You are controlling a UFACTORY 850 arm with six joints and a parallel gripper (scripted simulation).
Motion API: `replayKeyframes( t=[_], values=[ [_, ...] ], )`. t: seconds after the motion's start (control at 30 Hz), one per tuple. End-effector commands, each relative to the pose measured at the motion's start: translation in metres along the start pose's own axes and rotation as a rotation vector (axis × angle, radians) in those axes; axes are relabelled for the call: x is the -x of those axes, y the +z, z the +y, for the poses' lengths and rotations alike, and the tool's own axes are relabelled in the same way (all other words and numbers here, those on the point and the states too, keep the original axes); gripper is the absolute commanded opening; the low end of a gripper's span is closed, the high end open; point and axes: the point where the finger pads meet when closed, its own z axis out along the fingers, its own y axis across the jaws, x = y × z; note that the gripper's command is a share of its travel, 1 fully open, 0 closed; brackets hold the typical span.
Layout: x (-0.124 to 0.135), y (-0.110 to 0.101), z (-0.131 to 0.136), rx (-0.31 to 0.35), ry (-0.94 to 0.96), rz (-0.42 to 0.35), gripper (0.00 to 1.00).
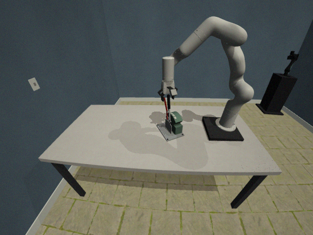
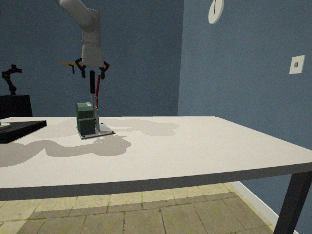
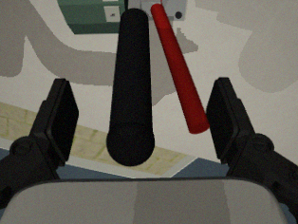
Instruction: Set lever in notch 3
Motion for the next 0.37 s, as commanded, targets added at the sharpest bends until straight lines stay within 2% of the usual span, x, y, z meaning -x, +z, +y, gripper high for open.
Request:
replayKeyframes(
  t=[0.0,0.2,0.33],
  values=[
    [0.0,-0.007,0.001,0.002,0.0,-0.001,1.0],
    [0.0,-0.022,0.001,0.002,0.0,-0.001,1.0],
    [0.0,-0.022,0.001,0.002,0.0,-0.001,1.0]
  ],
)
